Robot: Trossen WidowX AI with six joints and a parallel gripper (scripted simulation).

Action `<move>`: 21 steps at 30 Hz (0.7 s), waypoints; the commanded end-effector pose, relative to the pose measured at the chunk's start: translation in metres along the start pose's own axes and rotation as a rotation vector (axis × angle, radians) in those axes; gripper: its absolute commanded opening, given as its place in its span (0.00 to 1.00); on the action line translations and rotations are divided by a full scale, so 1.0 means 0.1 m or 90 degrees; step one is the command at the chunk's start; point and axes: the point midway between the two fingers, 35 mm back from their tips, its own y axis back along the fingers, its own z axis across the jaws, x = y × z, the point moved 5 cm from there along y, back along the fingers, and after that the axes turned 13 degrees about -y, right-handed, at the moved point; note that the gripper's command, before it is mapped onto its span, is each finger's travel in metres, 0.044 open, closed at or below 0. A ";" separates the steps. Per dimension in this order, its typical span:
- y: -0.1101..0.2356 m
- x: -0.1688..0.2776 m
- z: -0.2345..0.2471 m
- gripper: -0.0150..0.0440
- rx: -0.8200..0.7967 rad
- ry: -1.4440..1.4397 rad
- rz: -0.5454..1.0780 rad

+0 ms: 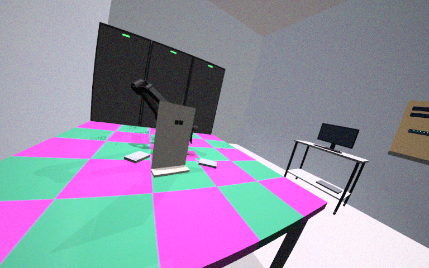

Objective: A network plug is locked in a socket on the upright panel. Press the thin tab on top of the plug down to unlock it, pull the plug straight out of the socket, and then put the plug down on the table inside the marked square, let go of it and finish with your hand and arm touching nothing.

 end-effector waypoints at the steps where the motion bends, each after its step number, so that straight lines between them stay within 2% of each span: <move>1: 0.04 0.00 0.04 0.52 -0.001 -0.003 -0.002; 21: 0.29 0.04 0.18 0.52 -0.001 -0.003 -0.002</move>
